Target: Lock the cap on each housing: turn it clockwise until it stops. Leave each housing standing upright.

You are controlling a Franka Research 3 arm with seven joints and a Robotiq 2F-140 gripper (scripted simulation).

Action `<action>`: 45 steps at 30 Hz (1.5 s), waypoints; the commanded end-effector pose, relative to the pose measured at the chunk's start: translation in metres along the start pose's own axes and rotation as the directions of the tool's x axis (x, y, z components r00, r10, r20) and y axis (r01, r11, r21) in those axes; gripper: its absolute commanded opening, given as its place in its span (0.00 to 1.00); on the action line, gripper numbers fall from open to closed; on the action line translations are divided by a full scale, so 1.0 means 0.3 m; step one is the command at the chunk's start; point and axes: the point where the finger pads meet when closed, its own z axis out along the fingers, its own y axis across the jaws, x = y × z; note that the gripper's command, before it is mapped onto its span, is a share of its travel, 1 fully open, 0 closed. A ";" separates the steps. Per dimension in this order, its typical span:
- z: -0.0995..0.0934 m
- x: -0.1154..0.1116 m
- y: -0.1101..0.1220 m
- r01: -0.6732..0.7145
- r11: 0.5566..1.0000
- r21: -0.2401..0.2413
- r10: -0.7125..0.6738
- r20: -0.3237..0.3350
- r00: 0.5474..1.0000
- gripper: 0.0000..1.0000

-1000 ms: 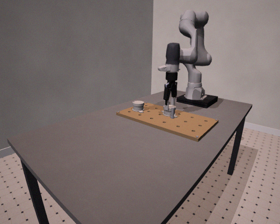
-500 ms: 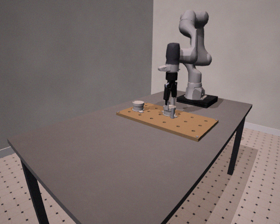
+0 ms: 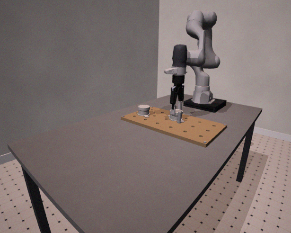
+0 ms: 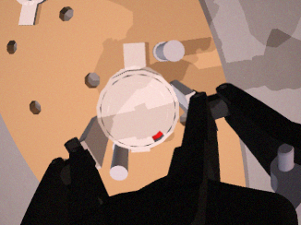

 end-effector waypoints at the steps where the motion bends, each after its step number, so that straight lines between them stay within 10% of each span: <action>1: 0.003 0.003 0.001 -0.016 1.000 -0.001 0.016 0.002 1.000 0.10; 24: 0.003 0.003 0.001 -0.440 0.898 -0.001 0.440 0.001 0.898 0.10; 45: 0.003 0.003 0.001 -0.520 0.854 -0.001 0.520 0.001 0.854 0.10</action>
